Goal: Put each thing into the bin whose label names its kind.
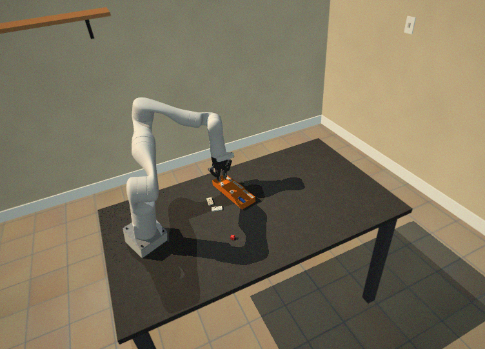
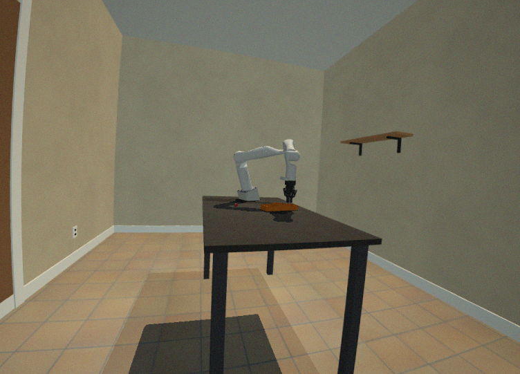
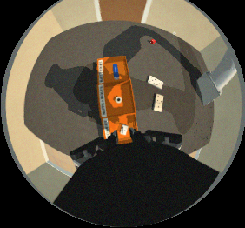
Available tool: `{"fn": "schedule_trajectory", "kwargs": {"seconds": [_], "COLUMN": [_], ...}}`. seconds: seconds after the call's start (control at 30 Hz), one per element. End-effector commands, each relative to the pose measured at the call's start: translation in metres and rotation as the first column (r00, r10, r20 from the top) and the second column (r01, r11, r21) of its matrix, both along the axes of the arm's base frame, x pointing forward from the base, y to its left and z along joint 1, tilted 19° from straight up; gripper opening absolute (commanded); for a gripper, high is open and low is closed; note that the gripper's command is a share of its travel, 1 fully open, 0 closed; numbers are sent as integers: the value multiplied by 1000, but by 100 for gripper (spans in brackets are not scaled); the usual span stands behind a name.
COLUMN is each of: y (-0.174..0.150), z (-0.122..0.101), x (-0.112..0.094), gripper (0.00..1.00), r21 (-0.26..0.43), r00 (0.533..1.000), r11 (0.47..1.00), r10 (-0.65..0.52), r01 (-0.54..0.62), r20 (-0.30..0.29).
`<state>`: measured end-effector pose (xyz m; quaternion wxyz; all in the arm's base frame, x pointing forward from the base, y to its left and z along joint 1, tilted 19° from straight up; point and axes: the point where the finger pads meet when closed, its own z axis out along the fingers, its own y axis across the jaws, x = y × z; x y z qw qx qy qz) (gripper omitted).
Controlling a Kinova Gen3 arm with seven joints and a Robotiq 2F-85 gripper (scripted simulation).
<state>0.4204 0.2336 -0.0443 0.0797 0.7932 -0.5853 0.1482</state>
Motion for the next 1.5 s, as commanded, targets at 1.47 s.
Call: {"fn": "schedule_trajectory", "kwargs": {"seconds": [1.47], "y": [8], "z": [21], "x": [-3], "gripper": [30], "r21": [5], "r00": [1000], "r11": [1000], "r10": [0], "r01": [0], "r20": [0]}}
